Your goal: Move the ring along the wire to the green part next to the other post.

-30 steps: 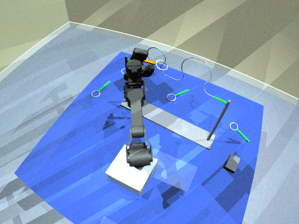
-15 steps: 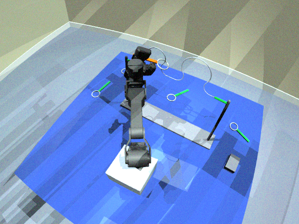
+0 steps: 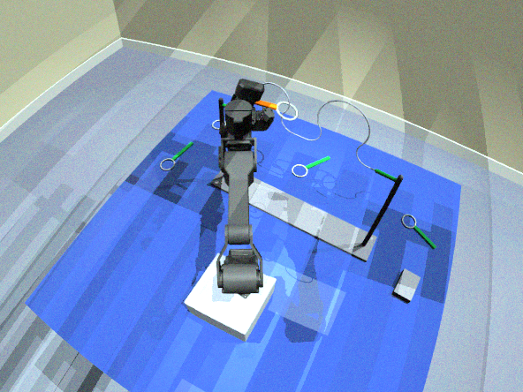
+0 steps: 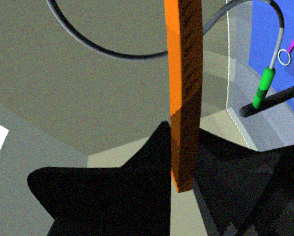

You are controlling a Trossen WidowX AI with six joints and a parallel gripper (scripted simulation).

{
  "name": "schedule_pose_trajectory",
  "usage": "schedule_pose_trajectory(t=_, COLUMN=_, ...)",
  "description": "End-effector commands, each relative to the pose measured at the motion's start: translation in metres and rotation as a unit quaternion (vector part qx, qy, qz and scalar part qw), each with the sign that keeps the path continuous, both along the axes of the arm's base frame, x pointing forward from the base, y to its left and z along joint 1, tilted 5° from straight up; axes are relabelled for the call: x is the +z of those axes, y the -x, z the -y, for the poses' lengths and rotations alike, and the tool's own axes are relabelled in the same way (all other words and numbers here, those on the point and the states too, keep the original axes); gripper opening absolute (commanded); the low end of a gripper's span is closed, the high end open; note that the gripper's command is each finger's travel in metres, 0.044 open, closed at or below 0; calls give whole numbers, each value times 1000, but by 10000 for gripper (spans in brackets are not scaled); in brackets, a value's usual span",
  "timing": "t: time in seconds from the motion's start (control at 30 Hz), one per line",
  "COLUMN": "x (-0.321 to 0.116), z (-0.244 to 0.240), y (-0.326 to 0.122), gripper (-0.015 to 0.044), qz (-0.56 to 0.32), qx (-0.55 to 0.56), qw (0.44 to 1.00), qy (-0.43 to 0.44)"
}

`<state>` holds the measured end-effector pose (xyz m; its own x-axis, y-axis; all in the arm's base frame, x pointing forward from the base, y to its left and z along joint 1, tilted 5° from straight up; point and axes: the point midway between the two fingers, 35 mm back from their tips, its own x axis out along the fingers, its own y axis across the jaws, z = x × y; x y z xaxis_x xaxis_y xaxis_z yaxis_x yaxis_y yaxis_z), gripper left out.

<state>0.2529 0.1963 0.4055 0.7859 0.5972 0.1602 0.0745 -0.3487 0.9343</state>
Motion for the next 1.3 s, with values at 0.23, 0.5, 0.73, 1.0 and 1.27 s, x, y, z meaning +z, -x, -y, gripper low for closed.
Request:
schedule_pose_trajectory(t=0.23, x=-3, z=-1, y=2, gripper=-150, qz=13, qx=-5, qw=997, qy=77)
schedule_pose_trajectory(t=0.5, x=-12, z=-4, y=1, gripper=-150, qz=20, qx=-11, qw=988, qy=154)
schedule_pose_trajectory(t=0.73, x=-21, z=-4, y=0, gripper=-150, qz=26, qx=-17, qw=974, qy=224)
schedule_pose_trajectory(t=1.0, x=-32, z=-3, y=0, gripper=-150, qz=33, qx=-23, qw=952, qy=303)
schedule_pose_trajectory(t=1.27, x=-42, z=-1, y=-2, gripper=-150, qz=40, qx=-29, qw=924, qy=380)
